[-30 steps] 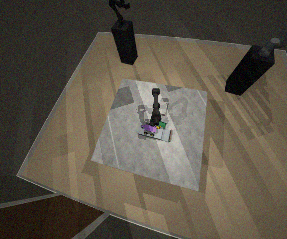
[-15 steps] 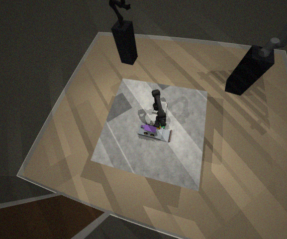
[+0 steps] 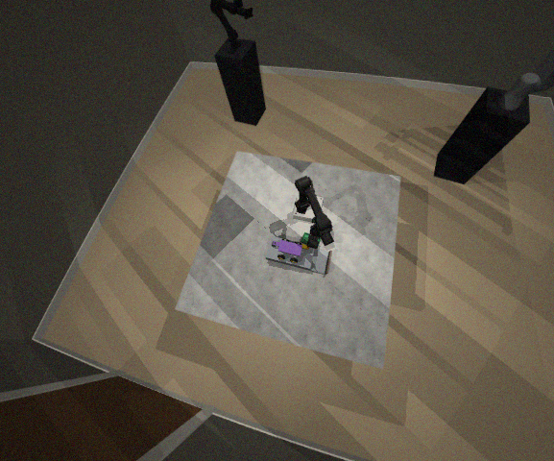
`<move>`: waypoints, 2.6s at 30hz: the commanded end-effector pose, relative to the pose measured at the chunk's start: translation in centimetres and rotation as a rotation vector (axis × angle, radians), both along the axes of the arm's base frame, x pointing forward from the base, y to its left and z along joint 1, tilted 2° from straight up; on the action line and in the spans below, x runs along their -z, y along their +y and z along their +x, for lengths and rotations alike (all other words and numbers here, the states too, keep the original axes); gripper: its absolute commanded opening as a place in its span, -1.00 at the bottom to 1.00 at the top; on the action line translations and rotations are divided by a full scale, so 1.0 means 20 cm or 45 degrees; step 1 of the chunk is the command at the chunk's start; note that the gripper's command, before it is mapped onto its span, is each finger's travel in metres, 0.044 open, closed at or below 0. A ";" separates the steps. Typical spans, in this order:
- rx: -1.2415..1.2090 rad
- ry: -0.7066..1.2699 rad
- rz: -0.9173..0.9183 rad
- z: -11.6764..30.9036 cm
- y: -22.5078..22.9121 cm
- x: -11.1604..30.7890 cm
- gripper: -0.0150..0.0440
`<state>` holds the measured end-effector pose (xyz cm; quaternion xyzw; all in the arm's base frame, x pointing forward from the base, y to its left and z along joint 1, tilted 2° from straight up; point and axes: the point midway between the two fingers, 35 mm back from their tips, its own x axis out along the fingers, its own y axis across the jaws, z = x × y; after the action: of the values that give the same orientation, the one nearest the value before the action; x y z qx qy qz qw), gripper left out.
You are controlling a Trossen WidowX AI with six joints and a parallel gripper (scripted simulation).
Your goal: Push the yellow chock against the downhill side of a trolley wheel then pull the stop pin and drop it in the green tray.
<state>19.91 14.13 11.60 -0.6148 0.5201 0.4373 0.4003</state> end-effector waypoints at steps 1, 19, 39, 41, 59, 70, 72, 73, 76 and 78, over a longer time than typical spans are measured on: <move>0.004 -0.003 0.007 0.00 0.01 -0.01 -0.49; -0.630 0.154 0.091 0.00 -0.01 -0.01 -0.49; -1.383 0.274 0.171 0.01 -0.03 -0.01 -0.49; -1.460 0.280 0.177 0.01 -0.03 -0.01 -0.49; -1.733 0.299 0.196 -0.06 -0.05 0.05 -0.49; -1.770 0.268 0.243 -0.10 -0.05 0.11 -0.49; -1.776 0.236 0.279 -0.10 -0.04 0.13 -0.49; -1.780 0.219 0.296 -0.10 -0.04 0.15 -0.49; -1.790 0.175 0.341 -0.09 -0.03 0.19 -0.49; -1.794 0.155 0.359 -0.09 -0.01 0.22 -0.49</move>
<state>18.13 13.60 7.93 -0.7219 -0.0266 0.6888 0.0605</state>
